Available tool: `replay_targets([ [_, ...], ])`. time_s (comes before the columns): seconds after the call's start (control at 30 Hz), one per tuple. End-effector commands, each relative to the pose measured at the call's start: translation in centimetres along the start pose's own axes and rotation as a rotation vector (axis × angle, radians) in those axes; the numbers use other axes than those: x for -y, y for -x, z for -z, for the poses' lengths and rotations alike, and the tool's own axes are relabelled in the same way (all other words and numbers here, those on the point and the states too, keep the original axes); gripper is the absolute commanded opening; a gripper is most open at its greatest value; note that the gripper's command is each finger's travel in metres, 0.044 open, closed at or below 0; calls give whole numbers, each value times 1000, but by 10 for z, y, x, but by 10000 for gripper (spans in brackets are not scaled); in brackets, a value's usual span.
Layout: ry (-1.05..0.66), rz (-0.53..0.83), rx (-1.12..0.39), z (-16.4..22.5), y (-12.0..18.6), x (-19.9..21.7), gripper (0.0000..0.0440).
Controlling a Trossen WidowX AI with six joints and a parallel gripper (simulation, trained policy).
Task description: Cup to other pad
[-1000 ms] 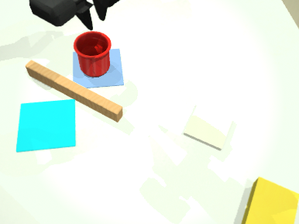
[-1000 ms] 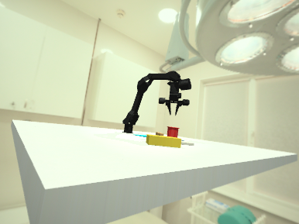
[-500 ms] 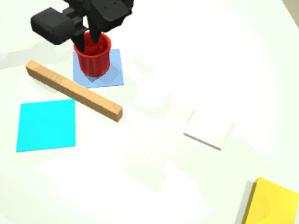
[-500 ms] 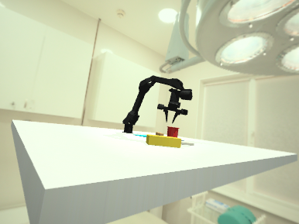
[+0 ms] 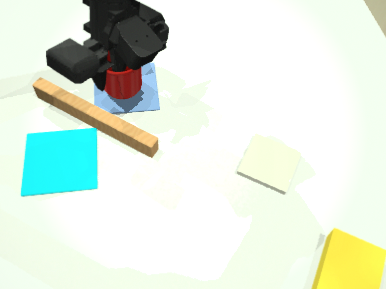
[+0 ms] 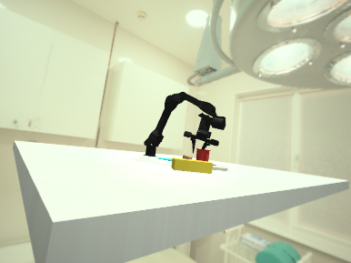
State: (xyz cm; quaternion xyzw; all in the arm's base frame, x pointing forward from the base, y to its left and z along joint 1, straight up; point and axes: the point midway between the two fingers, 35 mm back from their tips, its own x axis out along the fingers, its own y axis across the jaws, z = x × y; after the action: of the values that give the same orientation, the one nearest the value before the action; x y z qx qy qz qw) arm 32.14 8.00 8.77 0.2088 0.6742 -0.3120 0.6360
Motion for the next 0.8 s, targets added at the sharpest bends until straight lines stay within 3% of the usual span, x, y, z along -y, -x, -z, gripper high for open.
replay_targets([
  [0.0,37,22,-11,3,-19,0,168],
  [0.03,46,22,-13,4,-23,-1,168],
  [0.3,116,25,-6,5,-35,1,17],
  [0.77,107,12,1,7,-16,13,22],
])
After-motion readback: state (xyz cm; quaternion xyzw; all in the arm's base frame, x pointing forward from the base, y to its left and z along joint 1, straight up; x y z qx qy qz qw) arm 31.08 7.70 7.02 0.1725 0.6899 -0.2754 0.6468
